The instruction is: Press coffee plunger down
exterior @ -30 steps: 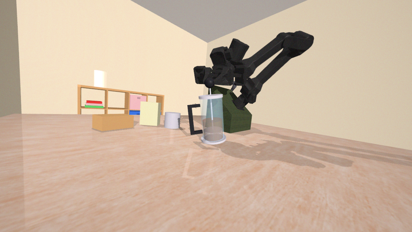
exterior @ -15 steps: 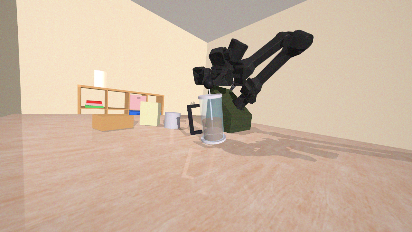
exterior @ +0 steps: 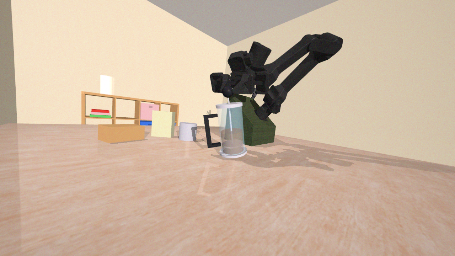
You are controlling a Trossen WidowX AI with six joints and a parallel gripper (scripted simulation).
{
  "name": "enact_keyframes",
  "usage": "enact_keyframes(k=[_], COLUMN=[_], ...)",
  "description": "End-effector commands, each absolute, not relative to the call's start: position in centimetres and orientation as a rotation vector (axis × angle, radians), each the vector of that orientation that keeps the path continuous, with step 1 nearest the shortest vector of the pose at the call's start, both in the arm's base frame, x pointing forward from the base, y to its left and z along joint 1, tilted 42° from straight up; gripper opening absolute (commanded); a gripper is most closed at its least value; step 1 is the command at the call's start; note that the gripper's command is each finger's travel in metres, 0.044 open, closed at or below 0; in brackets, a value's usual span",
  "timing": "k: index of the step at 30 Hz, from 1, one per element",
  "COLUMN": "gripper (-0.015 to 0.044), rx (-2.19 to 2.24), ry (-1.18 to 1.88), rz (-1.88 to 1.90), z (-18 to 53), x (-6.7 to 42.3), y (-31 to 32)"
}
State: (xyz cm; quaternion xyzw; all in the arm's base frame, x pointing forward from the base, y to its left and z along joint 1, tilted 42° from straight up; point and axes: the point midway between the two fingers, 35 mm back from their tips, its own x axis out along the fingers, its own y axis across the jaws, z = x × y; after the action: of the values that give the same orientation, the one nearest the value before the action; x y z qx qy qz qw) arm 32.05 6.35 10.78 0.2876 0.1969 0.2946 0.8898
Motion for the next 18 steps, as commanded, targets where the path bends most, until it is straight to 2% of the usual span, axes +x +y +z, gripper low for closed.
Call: enact_keyframes(k=[1, 12, 18], gripper=[0.0129, 0.0129, 0.0287], rx=[0.605, 0.598, 0.598], ry=[0.421, 0.41, 0.41], rz=[0.617, 0.612, 0.612], z=[10.54, 10.75, 10.75], x=[32.0, 32.08, 32.08], y=[6.55, 6.36, 6.36])
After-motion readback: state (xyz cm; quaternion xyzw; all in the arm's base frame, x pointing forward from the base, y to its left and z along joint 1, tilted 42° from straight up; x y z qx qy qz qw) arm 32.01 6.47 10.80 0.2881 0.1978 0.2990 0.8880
